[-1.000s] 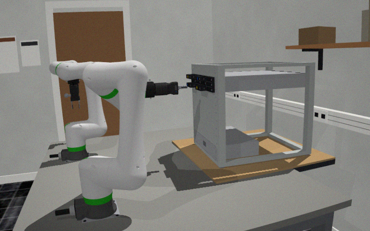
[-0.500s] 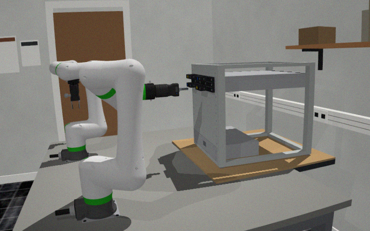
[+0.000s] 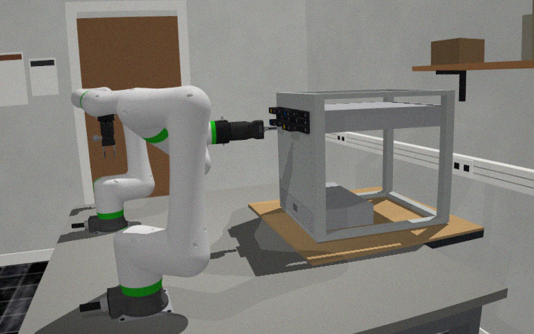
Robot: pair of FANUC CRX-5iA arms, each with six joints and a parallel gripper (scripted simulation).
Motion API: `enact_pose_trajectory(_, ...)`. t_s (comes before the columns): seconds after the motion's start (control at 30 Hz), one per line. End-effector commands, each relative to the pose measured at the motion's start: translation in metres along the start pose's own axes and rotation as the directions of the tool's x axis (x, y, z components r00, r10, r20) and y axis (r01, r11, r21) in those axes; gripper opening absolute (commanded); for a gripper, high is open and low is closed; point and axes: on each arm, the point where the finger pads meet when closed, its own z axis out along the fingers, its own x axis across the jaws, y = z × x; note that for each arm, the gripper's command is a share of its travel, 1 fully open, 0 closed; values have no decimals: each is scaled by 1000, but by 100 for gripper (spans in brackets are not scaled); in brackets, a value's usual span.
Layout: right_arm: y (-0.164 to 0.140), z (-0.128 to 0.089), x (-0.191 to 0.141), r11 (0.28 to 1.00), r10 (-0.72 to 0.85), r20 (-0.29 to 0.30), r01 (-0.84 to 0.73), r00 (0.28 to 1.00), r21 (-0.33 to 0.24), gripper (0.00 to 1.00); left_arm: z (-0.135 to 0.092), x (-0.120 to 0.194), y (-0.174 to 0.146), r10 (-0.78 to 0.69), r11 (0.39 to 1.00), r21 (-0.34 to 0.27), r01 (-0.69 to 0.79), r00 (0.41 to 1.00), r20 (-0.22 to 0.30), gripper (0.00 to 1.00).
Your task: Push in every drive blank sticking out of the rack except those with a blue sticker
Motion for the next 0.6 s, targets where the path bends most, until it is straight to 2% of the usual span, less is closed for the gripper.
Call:
enact_pose_trajectory(0.0, 0, 18, 2, 1000, 2, -2, -2, 1000, 0, 0, -1, 0, 0, 0, 1000, -2, 0, 1000, 0, 100)
enact_pose_trajectory(0.13, 0, 31, 2, 1000, 2, -2, -2, 1000, 0, 0, -1, 0, 0, 0, 1000, -2, 0, 1000, 0, 100)
enact_pose_trajectory(0.57, 0, 31, 2, 1000, 2, -2, -2, 1000, 0, 0, -1, 0, 0, 0, 1000, -2, 0, 1000, 0, 100)
